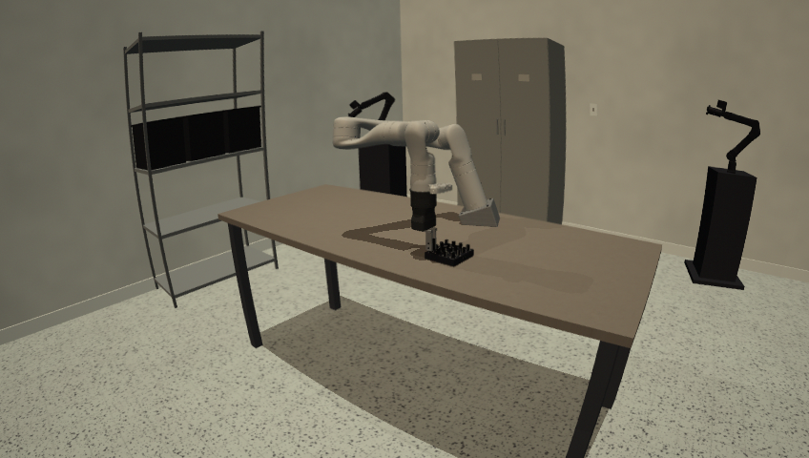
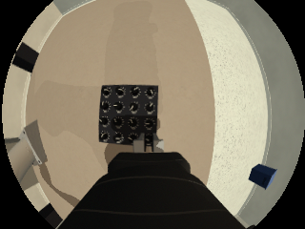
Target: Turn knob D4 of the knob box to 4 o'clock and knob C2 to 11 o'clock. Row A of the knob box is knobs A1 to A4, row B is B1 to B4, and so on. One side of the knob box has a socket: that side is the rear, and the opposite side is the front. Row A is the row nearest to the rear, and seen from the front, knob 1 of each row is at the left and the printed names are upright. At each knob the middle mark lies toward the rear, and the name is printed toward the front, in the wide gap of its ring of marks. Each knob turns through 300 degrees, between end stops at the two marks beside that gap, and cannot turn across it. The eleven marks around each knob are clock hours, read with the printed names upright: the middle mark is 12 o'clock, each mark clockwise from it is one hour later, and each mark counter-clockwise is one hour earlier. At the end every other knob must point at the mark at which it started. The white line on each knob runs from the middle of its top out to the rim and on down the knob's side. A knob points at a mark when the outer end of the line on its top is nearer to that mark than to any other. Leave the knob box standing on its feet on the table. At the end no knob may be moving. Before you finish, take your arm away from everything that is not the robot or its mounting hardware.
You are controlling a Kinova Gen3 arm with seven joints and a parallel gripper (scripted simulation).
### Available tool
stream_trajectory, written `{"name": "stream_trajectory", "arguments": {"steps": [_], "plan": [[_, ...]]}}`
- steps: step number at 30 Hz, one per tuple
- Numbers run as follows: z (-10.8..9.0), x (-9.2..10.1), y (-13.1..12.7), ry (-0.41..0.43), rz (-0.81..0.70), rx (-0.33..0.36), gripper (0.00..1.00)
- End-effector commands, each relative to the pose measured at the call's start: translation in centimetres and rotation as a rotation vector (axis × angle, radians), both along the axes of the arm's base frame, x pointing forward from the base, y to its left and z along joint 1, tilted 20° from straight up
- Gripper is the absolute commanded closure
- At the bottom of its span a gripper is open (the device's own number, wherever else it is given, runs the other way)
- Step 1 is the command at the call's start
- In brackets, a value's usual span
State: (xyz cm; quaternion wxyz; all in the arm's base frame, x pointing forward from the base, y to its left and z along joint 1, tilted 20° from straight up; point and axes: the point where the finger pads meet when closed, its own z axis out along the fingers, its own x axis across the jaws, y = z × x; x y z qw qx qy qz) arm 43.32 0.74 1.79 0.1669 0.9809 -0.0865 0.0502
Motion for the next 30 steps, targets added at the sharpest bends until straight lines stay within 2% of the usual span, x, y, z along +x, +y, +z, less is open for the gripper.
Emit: {"name": "stream_trajectory", "arguments": {"steps": [1,16,30], "plan": [[0.07,0.04,0.04,-0.002,0.000,0.000,0.70],[0.07,0.04,0.04,-0.020,-0.052,0.004,0.70],[0.07,0.04,0.03,-0.083,-0.226,0.017,0.70]]}}
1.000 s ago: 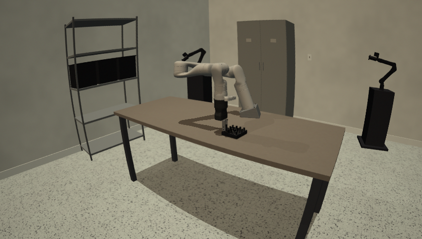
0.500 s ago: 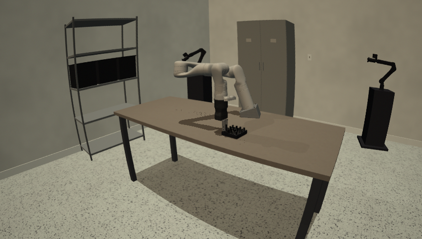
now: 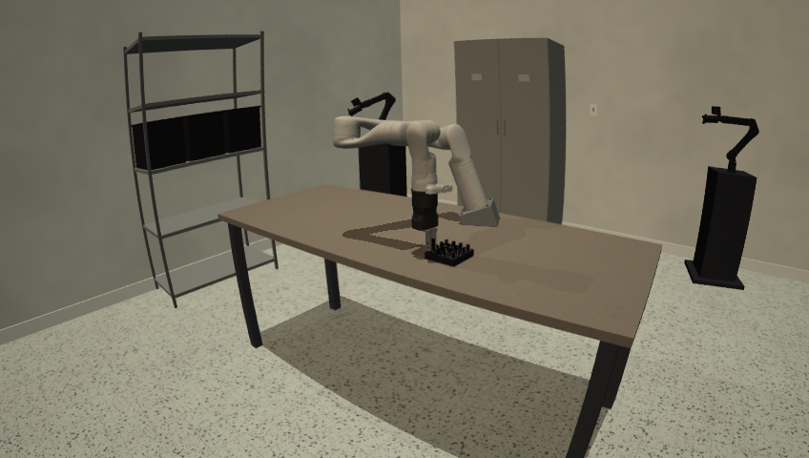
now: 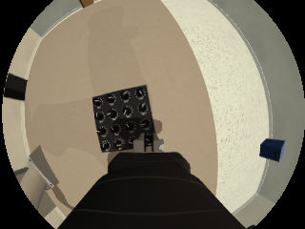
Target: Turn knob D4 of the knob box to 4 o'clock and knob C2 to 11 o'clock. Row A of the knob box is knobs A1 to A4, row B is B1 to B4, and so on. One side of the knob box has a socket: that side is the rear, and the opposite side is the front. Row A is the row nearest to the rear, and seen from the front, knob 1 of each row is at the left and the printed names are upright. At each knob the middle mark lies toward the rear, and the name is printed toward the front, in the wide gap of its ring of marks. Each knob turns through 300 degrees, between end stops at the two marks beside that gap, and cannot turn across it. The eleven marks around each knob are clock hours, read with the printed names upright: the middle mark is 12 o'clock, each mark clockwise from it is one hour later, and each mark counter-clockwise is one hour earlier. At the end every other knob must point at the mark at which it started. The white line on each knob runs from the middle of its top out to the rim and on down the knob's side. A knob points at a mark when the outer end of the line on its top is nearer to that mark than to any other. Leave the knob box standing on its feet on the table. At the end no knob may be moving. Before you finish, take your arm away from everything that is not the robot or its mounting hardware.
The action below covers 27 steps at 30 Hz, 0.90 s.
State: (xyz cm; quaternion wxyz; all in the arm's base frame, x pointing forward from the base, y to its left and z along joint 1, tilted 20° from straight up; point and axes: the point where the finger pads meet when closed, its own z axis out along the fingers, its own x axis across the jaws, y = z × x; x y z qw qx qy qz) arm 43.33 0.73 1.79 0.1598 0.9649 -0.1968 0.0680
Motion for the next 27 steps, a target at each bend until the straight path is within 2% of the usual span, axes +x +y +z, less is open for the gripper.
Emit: {"name": "stream_trajectory", "arguments": {"steps": [1,5,18,20,27], "plan": [[0.07,0.03,0.04,-0.014,-0.031,0.001,0.70],[0.07,0.03,0.04,-0.027,-0.067,0.004,0.70],[0.07,0.03,0.04,-0.130,-0.355,0.026,0.70],[0.07,0.03,0.04,-0.130,-0.355,0.026,0.70],[0.07,0.03,0.04,-0.193,-0.532,0.039,0.70]]}}
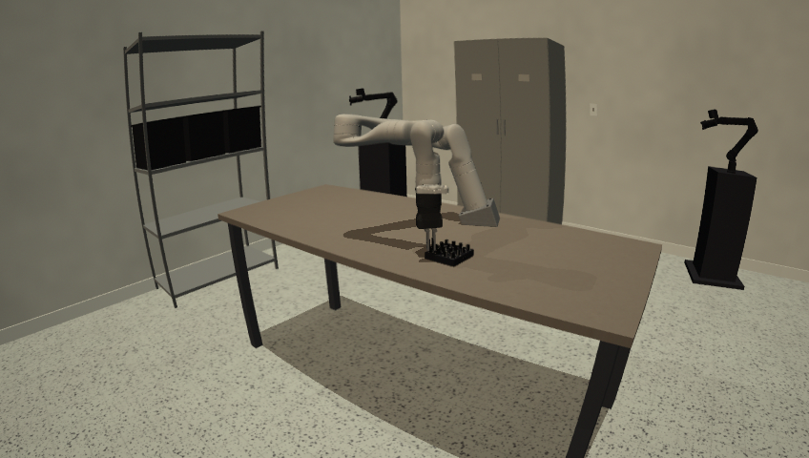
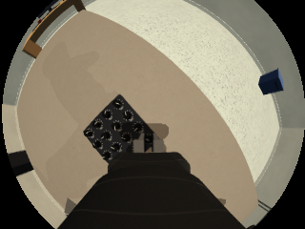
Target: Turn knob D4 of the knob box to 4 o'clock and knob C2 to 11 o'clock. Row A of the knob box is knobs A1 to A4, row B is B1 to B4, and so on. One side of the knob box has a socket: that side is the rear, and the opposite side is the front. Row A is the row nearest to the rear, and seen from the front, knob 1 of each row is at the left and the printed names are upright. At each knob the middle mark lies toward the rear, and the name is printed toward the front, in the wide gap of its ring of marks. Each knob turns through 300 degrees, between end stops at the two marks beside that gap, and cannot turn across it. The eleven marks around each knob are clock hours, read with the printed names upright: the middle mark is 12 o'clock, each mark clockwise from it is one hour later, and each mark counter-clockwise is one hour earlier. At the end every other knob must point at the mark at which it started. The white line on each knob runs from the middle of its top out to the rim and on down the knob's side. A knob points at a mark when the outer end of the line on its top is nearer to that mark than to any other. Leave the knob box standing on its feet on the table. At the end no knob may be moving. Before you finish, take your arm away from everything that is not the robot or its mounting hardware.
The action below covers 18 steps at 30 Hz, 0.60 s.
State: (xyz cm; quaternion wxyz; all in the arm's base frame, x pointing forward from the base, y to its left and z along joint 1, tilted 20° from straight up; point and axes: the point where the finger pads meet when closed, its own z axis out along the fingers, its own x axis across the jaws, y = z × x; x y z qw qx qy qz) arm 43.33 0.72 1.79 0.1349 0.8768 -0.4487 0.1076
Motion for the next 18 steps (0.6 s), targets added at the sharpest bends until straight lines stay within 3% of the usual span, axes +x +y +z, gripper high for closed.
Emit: {"name": "stream_trajectory", "arguments": {"steps": [1,18], "plan": [[0.07,0.02,0.05,-0.020,-0.047,0.001,0.70],[0.07,0.02,0.05,-0.150,-0.412,0.028,0.70]]}}
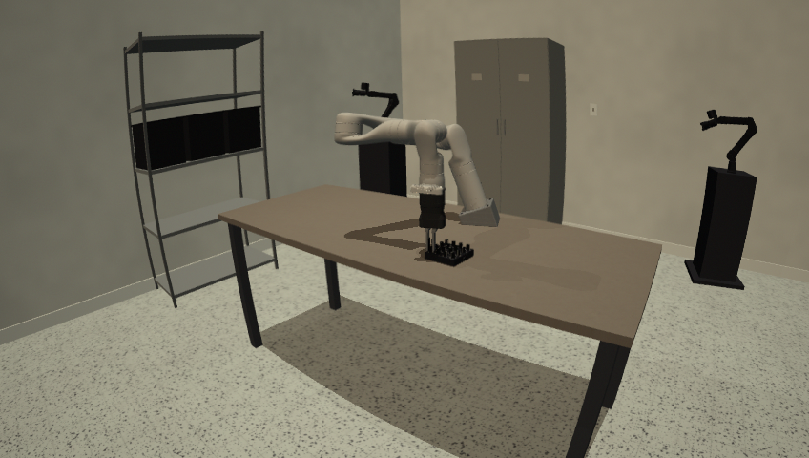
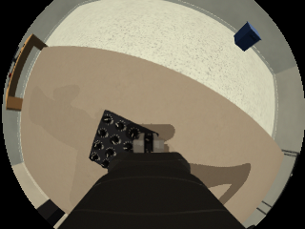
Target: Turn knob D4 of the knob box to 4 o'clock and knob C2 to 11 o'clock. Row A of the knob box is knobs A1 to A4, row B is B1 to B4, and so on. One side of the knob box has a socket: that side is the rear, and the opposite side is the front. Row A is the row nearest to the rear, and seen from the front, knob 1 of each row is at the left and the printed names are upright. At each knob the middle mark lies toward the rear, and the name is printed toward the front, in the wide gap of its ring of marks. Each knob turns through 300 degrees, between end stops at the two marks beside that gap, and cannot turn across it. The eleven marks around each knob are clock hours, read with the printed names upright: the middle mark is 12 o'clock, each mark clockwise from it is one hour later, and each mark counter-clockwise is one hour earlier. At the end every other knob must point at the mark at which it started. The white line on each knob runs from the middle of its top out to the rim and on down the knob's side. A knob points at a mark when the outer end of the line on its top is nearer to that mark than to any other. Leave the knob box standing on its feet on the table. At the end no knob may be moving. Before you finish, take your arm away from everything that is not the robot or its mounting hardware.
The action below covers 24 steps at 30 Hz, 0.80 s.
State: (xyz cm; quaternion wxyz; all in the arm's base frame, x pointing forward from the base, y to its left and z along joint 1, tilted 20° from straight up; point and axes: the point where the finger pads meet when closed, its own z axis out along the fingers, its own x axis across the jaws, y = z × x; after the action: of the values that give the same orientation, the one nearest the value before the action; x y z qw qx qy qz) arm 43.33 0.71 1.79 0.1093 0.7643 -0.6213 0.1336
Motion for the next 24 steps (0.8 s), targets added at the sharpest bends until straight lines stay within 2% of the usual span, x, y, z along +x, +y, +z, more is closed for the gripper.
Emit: {"name": "stream_trajectory", "arguments": {"steps": [1,7,24], "plan": [[0.06,0.02,0.06,-0.017,-0.040,0.000,0.70],[0.06,0.02,0.06,-0.060,-0.160,0.009,0.70],[0.06,0.02,0.06,-0.133,-0.366,0.024,0.70]]}}
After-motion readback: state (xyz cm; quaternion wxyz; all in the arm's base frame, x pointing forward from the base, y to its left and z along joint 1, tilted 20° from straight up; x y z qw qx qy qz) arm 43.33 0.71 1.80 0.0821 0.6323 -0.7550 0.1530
